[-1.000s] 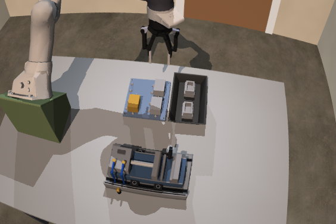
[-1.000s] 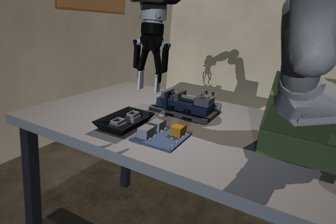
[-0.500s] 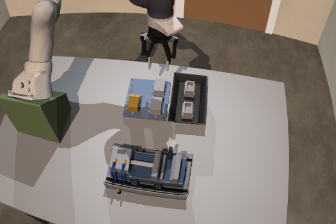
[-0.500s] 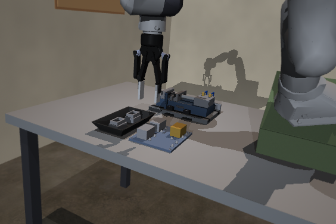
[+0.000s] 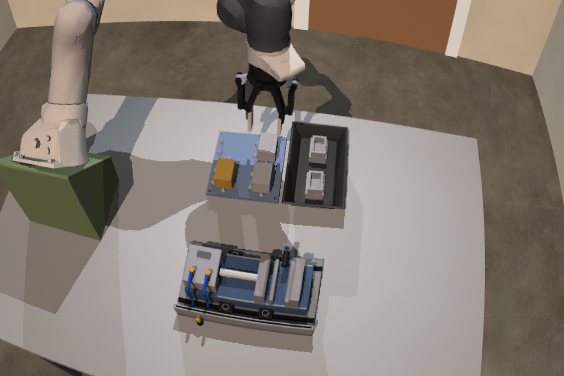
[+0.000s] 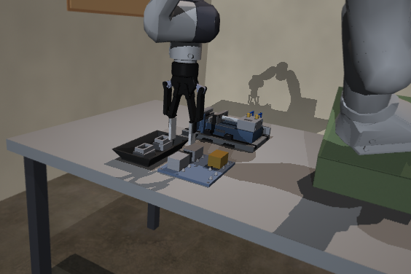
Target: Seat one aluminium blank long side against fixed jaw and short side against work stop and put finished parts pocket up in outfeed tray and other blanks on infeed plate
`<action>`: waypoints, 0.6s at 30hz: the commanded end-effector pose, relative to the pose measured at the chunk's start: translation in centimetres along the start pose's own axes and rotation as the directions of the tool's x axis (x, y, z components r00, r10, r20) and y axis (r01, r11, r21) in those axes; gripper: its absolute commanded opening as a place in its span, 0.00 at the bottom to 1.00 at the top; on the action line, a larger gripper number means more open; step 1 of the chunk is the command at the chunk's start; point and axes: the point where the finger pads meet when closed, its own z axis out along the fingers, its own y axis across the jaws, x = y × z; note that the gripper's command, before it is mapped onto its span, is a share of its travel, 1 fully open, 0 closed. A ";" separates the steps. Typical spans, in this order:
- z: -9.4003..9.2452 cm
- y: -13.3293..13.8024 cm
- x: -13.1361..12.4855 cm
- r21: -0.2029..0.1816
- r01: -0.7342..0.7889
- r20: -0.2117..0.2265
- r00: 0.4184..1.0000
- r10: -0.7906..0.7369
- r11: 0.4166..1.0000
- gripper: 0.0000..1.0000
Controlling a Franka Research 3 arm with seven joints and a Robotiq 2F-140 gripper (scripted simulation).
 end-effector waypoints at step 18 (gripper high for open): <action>3.8 -0.7 0.0 0.020 0.027 -0.002 1.000 -0.027 0.999 0.40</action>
